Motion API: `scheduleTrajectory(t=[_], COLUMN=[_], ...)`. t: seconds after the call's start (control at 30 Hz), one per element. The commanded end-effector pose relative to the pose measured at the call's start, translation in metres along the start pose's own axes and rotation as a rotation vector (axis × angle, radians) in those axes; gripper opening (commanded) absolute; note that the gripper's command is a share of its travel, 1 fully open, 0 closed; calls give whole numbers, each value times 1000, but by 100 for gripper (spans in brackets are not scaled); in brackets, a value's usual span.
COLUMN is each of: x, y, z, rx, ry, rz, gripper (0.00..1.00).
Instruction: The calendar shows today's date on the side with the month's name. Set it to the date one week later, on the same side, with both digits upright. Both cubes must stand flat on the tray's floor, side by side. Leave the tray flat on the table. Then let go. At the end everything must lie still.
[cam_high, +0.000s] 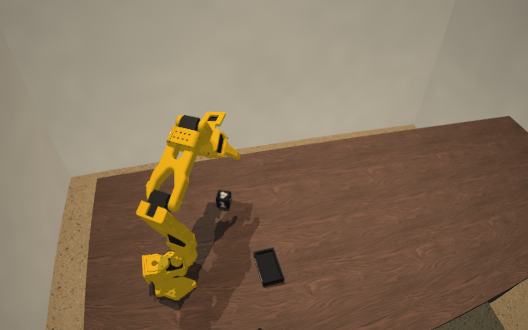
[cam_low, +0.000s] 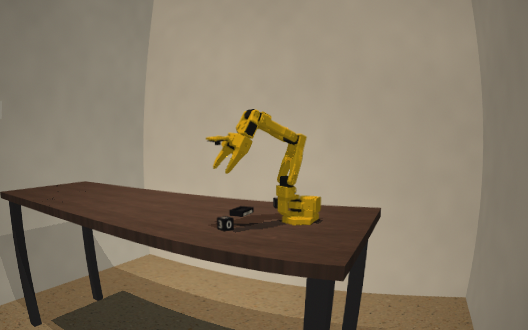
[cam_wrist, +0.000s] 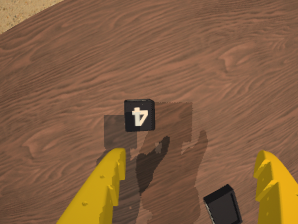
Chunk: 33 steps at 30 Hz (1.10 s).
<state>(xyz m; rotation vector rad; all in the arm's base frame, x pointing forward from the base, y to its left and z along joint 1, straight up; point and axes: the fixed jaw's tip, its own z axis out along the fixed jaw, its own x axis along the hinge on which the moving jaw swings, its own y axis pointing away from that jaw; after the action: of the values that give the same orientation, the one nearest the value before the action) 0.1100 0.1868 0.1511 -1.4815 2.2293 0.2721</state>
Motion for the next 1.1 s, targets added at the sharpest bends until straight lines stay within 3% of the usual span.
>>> scheduleTrajectory(t=[0.0, 0.5, 0.8, 0.87, 1.07], x=[-10, -8, 9, 9, 28], y=[5, 7, 10, 10, 13], z=[-6, -1, 39, 39, 66], rx=[-6, -15, -45, -45, -68], ry=[-56, -28, 191, 191, 358], rz=[-1, -3, -5, -5, -6], gripper=[35, 35, 35, 35, 35])
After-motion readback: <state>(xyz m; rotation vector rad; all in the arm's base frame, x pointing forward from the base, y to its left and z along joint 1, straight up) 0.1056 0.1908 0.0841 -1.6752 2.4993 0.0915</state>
